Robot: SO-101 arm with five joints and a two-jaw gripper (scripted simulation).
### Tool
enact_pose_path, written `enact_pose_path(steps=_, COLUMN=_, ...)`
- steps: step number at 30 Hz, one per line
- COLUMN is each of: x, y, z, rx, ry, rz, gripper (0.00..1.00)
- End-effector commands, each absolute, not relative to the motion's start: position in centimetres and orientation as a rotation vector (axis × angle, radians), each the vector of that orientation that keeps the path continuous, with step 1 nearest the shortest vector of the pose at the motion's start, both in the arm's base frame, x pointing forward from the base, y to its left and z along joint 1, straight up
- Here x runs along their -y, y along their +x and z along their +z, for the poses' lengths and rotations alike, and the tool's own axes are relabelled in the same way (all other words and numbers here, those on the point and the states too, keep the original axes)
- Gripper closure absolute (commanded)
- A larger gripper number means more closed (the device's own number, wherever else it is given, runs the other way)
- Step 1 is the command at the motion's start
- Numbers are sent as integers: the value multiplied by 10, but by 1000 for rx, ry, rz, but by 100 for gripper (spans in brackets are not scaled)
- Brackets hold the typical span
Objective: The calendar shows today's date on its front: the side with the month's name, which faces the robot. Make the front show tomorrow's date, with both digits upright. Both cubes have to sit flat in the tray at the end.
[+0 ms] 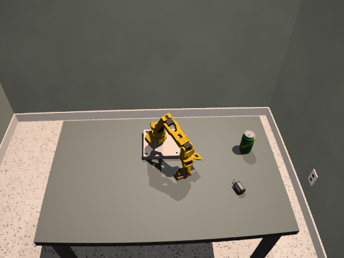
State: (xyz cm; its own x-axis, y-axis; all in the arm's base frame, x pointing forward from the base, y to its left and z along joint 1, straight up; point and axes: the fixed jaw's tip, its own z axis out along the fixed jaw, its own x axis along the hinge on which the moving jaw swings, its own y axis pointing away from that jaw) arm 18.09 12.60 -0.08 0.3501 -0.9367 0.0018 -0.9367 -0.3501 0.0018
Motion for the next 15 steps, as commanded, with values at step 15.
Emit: enact_pose_path(steps=15, x=-128, y=184, z=-2, rx=1779, ry=2570, rz=-9, gripper=80)
